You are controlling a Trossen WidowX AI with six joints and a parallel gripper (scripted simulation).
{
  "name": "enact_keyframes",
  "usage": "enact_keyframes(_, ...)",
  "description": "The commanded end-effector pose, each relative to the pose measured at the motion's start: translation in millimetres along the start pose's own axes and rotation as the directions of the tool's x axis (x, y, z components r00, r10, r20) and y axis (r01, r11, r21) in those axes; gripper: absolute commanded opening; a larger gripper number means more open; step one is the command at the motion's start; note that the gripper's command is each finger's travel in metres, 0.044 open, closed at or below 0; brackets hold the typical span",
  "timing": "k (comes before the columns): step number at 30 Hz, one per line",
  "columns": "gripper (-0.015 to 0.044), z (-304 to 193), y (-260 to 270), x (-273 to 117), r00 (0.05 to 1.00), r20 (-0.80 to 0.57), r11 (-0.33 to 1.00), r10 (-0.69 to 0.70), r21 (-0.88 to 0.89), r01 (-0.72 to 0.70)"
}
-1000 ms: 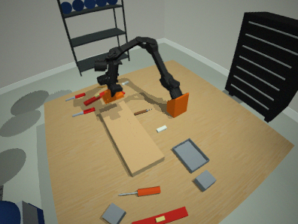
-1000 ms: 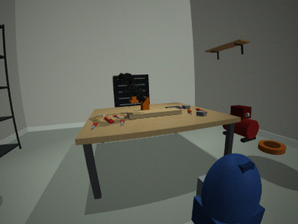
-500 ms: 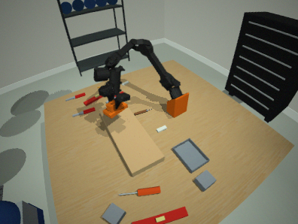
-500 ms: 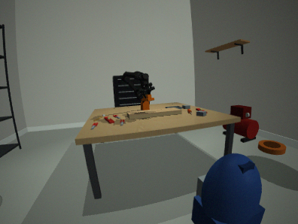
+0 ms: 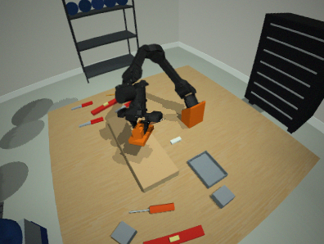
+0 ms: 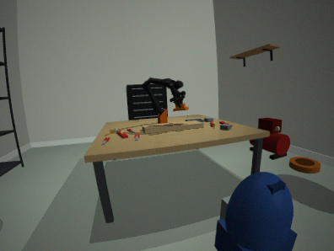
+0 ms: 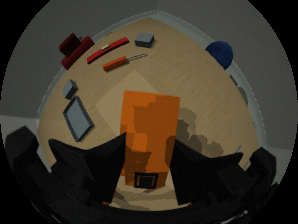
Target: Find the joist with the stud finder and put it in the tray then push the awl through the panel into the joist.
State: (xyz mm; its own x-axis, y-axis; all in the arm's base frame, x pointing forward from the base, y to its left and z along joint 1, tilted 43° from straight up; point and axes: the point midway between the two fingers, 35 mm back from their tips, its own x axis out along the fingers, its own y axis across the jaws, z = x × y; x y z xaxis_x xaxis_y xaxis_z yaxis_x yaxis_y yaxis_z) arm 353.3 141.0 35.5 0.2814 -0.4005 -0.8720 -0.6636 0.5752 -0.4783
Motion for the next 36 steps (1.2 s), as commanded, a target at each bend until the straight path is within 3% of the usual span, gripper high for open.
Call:
enact_keyframes(1, 0.0, 15, 35, 3, 0.999, 0.012, 0.995, 0.035, -0.091, -0.034)
enact_keyframes(14, 0.0, 26, 159, 26, 0.992, -0.037, 0.915, 0.122, -0.384, -0.127)
enact_keyframes(27, 0.0, -5, 273, 54, 0.98, -0.129, 0.755, 0.15, -0.626, -0.198)
enact_keyframes(36, 0.0, -29, 315, 68, 0.975, -0.174, 0.671, 0.142, -0.707, -0.223)
